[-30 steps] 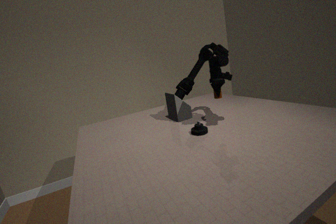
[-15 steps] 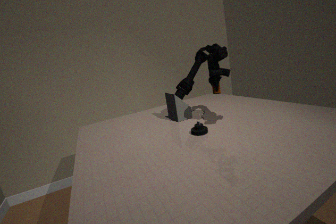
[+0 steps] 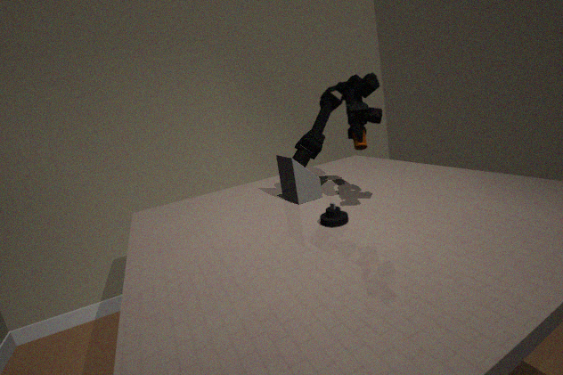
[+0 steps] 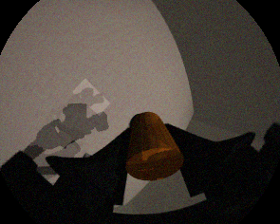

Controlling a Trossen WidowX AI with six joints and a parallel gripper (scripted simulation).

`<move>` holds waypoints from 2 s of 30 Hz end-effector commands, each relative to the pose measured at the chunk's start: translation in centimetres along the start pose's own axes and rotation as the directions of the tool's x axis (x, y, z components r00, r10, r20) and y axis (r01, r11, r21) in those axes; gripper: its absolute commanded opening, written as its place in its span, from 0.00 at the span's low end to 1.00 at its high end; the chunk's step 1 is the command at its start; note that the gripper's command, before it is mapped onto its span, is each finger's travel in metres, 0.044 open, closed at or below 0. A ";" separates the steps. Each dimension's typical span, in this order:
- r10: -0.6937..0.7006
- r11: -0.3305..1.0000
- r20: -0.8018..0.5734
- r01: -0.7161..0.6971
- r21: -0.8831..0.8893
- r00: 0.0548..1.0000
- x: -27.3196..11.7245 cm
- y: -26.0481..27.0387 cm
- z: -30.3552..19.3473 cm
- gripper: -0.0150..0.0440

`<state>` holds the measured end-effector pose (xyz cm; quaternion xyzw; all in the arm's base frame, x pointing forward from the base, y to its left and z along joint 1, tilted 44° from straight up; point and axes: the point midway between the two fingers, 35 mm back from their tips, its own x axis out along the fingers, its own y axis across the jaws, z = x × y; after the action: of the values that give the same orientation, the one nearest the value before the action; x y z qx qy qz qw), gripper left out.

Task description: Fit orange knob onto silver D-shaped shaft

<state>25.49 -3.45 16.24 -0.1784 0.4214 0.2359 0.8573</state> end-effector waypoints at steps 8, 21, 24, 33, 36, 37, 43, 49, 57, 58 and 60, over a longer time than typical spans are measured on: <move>-0.215 0.976 -0.005 0.215 0.005 0.976 -1.9 -0.7 -0.4 0.25; -0.356 0.934 0.004 0.356 0.017 0.935 -3.3 -1.1 -0.6 0.25; -0.381 0.924 0.003 0.381 0.017 0.924 -3.3 -1.0 -0.6 0.25; -0.460 0.888 0.003 0.460 0.018 0.888 -3.2 -0.7 -0.6 0.25; -0.434 0.901 0.002 0.434 0.010 0.901 -3.1 -0.6 -0.6 0.25; -0.434 0.901 0.002 0.434 0.010 0.901 -3.1 -0.6 -0.6 0.25; -0.434 0.901 0.002 0.434 0.010 0.901 -3.1 -0.6 -0.6 0.25; -0.434 0.901 0.002 0.434 0.010 0.901 -3.1 -0.6 -0.6 0.25; -0.434 0.901 0.002 0.434 0.010 0.901 -3.1 -0.6 -0.6 0.25; -0.434 0.901 0.002 0.434 0.010 0.901 -3.1 -0.6 -0.6 0.25; -0.434 0.901 0.002 0.434 0.010 0.901 -3.1 -0.6 -0.6 0.25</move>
<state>23.79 -5.00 18.40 -0.2616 0.3706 0.0378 0.8904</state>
